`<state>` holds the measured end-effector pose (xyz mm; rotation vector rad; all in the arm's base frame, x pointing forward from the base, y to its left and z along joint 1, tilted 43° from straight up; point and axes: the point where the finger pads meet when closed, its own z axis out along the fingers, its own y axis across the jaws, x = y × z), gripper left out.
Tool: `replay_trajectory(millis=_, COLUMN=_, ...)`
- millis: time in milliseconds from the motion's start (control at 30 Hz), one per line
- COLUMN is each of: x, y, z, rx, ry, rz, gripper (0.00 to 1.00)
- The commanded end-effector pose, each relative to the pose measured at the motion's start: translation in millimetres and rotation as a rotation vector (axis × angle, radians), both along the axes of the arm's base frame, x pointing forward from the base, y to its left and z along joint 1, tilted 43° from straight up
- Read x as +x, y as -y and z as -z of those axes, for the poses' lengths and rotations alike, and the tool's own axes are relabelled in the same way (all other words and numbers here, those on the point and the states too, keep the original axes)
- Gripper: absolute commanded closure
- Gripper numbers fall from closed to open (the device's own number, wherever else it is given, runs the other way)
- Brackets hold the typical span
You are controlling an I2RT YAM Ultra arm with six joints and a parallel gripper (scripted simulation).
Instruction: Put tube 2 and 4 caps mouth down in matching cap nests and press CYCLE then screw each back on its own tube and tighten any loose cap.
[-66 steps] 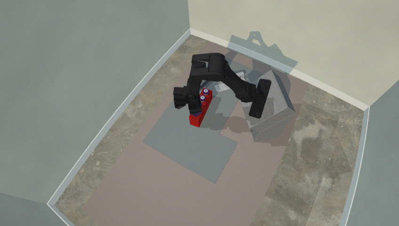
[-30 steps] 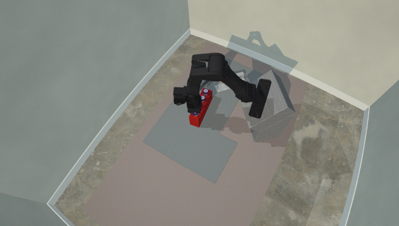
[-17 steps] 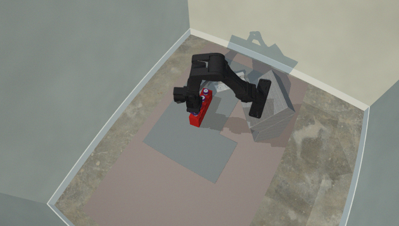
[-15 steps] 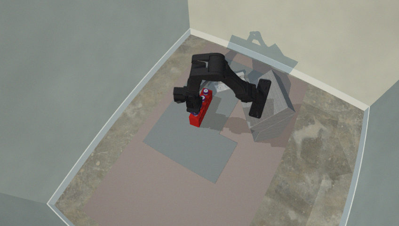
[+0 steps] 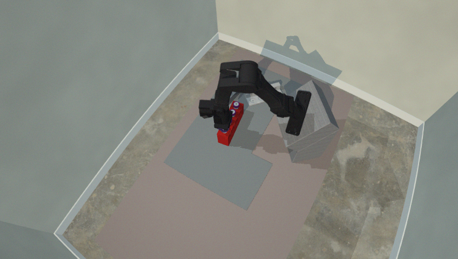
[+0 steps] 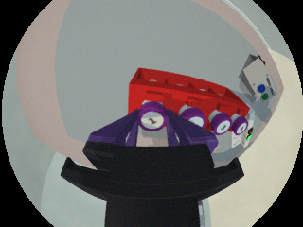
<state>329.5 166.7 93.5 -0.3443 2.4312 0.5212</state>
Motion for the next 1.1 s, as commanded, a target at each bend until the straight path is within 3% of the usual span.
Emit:
replay_trajectory(millis=0, x=0.4, y=0.5, z=-2.3, rx=0.045, ry=-0.03, rz=0.06, gripper=1.0)
replay_trajectory(millis=500, x=0.4, y=0.5, z=-2.3, rx=0.045, ry=-0.03, rz=0.06, gripper=1.0)
replay_trajectory(millis=533, x=0.4, y=0.5, z=-2.3, rx=0.045, ry=-0.03, rz=0.06, gripper=0.51)
replay_trajectory(millis=933, x=0.4, y=0.5, z=-2.3, rx=0.045, ry=-0.03, rz=0.06, gripper=0.51)
replay_trajectory(millis=1067, x=-5.9, y=5.7, z=-11.0, rx=0.045, ry=-0.03, rz=0.06, gripper=0.51)
